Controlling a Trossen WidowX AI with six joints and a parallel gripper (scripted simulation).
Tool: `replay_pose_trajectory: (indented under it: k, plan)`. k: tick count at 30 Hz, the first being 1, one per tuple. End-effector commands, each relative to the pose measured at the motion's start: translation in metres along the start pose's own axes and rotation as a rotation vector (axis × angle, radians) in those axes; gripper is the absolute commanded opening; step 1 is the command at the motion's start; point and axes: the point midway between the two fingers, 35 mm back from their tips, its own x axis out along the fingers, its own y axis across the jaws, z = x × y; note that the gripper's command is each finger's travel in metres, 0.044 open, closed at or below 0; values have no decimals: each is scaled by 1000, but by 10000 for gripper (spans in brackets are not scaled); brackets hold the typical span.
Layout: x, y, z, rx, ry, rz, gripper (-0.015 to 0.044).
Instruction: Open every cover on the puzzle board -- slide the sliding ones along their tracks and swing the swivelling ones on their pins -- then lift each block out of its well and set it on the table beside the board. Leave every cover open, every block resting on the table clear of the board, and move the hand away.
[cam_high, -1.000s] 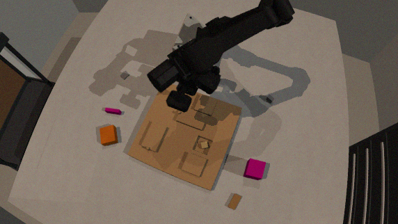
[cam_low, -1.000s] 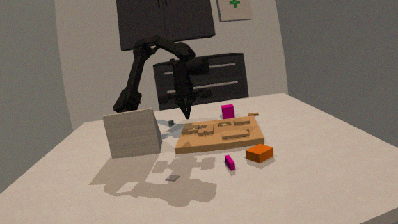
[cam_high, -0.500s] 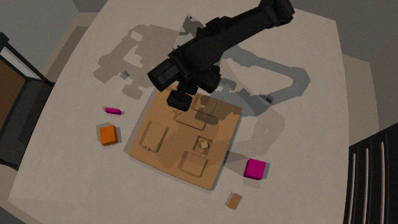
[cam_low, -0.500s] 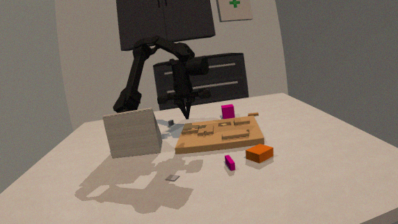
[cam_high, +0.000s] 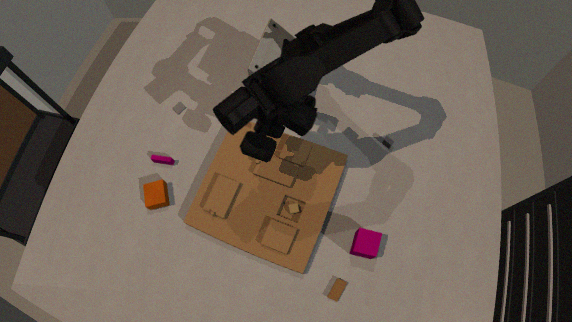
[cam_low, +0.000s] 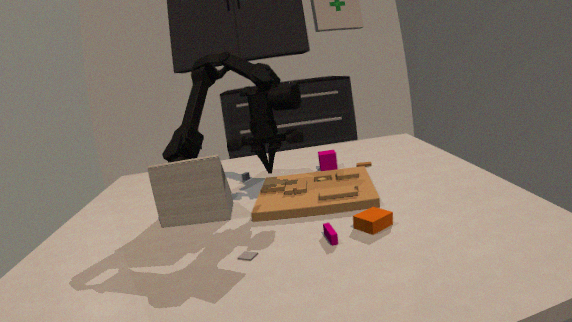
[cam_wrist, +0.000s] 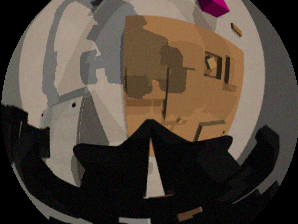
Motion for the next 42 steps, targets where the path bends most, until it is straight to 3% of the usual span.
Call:
replay_pose_trajectory:
  k: [1, 42]
  plan:
    - [5, 1, -1, 8, -1, 2, 0]
    - [46, 1, -1, 7, -3, 2, 0]
